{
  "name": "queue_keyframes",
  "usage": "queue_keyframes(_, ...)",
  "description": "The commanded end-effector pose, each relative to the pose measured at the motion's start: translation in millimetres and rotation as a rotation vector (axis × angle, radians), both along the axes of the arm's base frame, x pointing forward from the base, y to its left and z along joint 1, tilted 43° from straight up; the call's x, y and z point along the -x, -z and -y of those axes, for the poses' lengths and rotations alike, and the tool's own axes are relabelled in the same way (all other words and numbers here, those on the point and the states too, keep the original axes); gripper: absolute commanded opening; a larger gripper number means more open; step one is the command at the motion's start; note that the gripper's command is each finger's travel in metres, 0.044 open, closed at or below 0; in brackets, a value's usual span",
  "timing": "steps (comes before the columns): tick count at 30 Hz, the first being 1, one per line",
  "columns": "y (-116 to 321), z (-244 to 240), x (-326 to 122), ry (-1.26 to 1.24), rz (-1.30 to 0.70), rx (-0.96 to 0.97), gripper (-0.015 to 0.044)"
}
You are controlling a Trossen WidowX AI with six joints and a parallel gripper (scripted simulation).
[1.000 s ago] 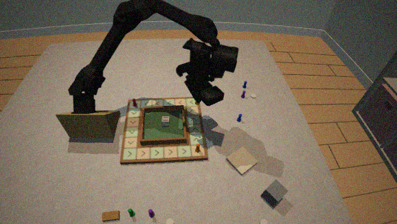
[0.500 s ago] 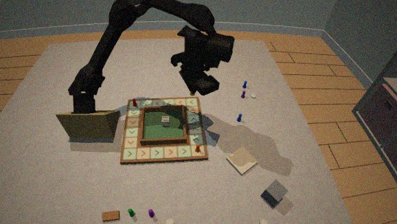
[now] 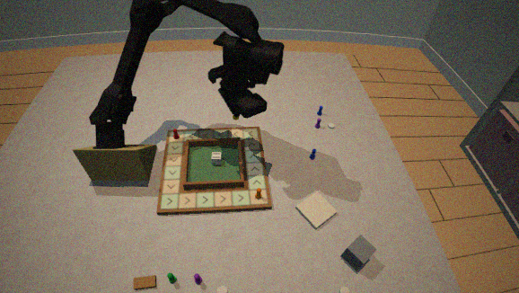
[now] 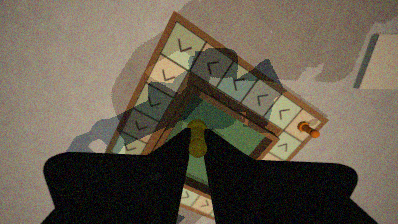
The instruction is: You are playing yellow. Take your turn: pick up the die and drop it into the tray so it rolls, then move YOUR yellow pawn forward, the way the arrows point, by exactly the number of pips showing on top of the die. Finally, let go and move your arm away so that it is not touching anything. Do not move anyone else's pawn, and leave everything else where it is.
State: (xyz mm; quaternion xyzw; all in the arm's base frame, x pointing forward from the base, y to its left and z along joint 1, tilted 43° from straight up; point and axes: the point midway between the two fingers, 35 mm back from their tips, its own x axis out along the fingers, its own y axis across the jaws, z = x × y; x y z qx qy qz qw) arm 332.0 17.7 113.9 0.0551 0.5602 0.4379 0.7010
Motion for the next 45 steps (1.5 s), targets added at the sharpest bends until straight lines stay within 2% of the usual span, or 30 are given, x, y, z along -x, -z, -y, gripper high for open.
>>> queue_keyframes(1, -2, -10, 12, -0.001, -0.002, -0.003, 0.0)
queue_keyframes(36, 20, -64, 135, -0.002, -0.009, -0.011, 0.0)
queue_keyframes(45, 33, -76, 137, -0.001, -0.008, -0.01, 0.0)
